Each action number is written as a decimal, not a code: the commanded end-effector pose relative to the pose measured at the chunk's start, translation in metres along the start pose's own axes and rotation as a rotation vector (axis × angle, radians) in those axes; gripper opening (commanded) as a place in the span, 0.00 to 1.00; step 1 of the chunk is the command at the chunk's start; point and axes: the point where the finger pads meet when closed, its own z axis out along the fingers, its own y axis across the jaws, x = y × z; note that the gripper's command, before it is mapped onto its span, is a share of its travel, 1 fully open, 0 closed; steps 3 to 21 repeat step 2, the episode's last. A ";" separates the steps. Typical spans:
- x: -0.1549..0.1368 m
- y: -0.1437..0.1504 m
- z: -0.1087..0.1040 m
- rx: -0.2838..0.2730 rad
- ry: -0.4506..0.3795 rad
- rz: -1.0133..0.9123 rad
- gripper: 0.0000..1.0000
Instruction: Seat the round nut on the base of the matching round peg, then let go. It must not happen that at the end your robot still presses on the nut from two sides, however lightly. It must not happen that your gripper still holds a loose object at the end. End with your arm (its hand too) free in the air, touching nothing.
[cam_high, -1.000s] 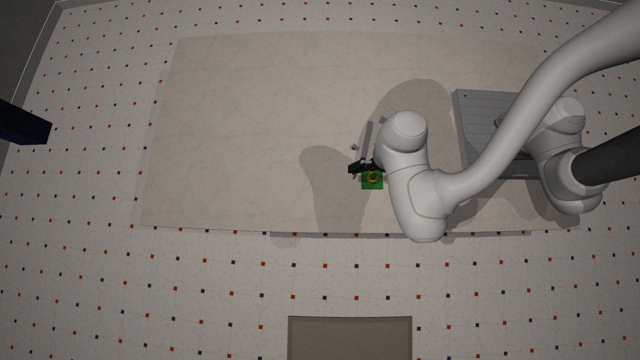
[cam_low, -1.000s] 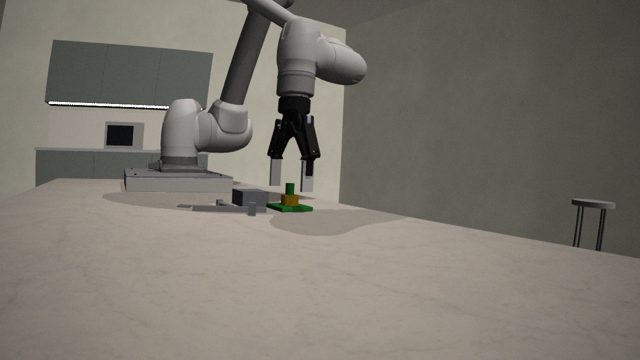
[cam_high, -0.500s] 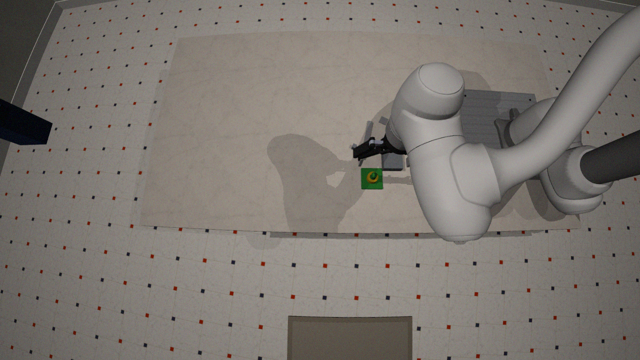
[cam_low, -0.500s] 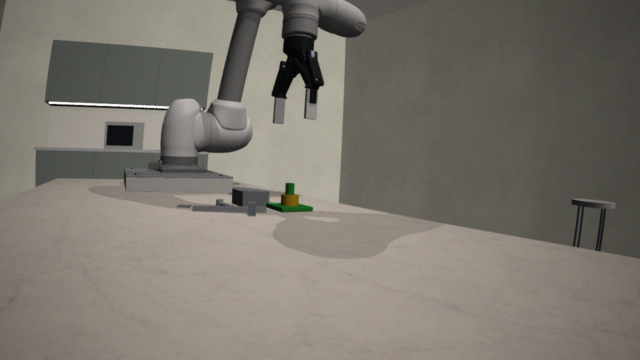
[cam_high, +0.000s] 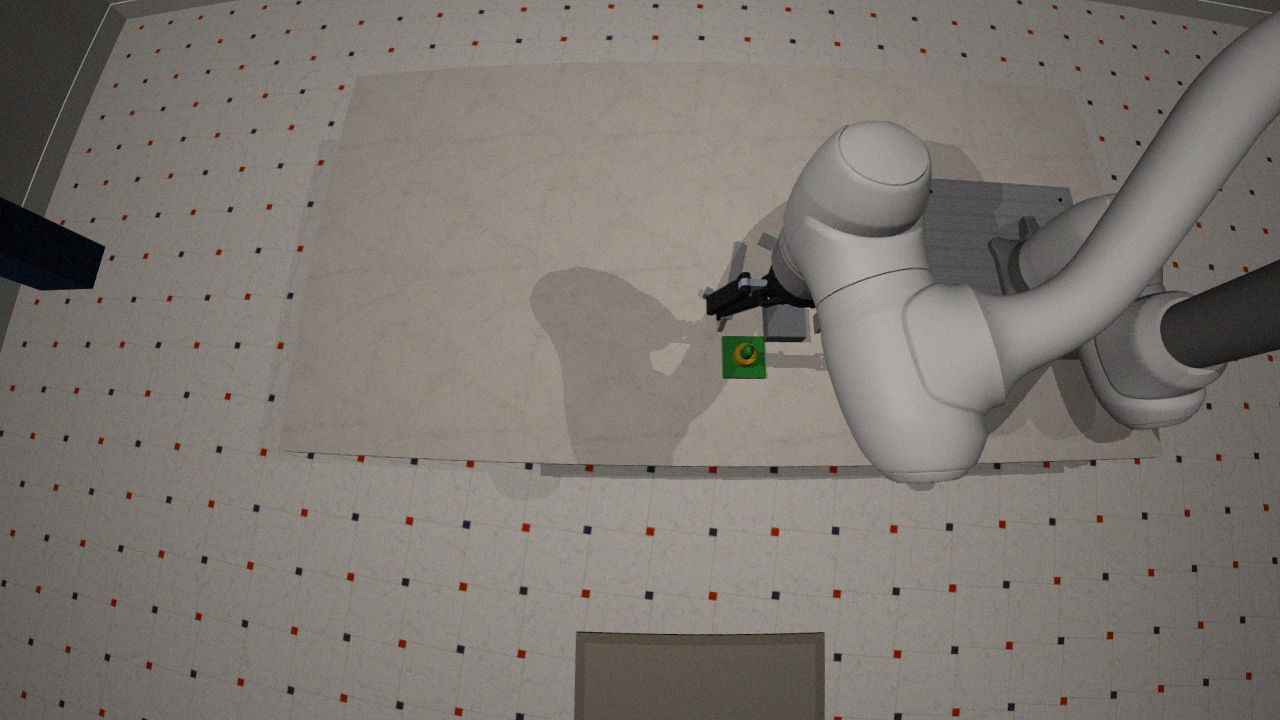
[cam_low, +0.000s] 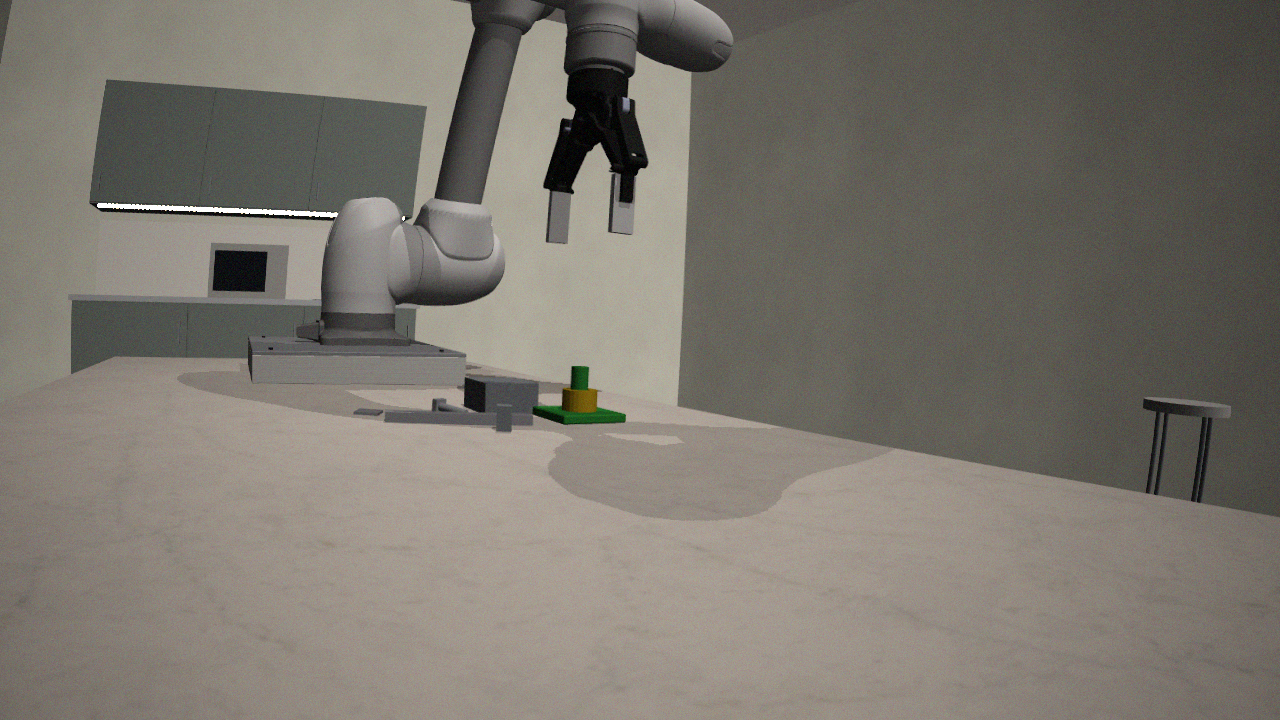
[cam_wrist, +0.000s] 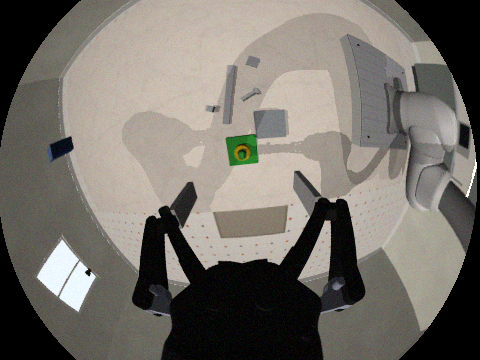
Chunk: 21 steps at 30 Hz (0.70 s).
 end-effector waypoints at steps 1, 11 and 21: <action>0.000 0.000 0.000 0.000 0.000 0.000 1.00; 0.000 0.000 0.000 0.000 0.000 0.000 1.00; 0.000 0.000 0.000 0.000 0.000 0.000 1.00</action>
